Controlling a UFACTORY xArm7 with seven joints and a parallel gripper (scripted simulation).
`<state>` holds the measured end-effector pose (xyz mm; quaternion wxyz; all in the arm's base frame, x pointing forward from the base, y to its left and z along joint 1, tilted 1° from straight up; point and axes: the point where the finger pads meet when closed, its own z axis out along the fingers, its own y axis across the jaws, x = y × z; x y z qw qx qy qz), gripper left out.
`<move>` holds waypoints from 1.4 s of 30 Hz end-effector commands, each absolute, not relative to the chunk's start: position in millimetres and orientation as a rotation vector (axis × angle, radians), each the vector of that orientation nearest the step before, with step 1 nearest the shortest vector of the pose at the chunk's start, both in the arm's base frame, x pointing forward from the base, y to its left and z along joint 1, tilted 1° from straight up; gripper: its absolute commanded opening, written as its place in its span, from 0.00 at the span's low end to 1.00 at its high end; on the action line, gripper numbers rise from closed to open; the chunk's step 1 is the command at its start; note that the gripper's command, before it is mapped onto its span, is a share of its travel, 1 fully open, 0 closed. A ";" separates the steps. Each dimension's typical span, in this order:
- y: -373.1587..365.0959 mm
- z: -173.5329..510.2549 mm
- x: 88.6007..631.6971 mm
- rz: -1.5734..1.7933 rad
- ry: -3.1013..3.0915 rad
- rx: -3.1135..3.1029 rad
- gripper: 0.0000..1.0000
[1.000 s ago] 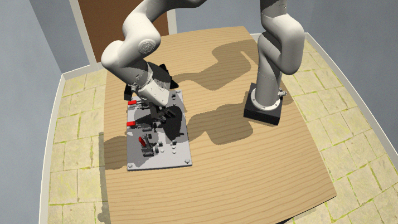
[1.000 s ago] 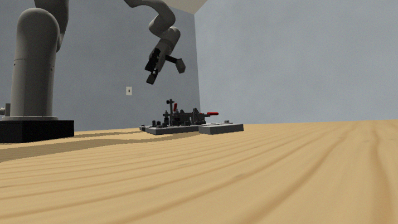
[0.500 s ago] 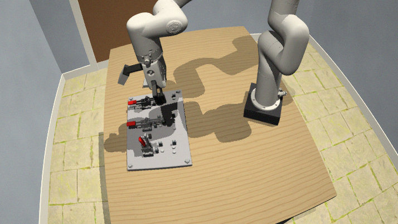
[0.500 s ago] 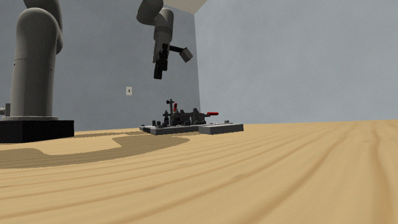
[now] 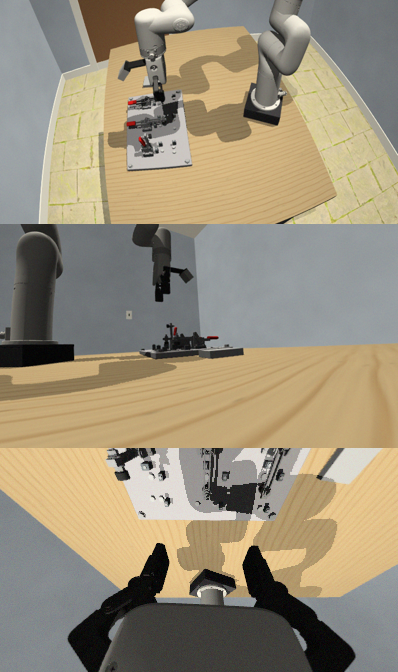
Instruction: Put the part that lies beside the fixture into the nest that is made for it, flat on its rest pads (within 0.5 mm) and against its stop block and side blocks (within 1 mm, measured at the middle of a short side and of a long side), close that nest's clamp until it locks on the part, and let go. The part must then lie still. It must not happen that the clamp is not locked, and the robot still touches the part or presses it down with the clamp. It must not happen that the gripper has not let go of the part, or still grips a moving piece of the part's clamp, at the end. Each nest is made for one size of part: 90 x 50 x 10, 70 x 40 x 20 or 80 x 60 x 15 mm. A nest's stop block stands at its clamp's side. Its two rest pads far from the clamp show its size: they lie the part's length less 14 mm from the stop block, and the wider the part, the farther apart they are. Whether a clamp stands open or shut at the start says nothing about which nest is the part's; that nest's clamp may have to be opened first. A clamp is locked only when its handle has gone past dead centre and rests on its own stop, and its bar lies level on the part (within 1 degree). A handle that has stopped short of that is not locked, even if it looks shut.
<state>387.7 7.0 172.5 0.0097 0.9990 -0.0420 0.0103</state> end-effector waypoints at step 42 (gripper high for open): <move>6.8 174.1 389.0 0.040 -0.131 3.120 1.00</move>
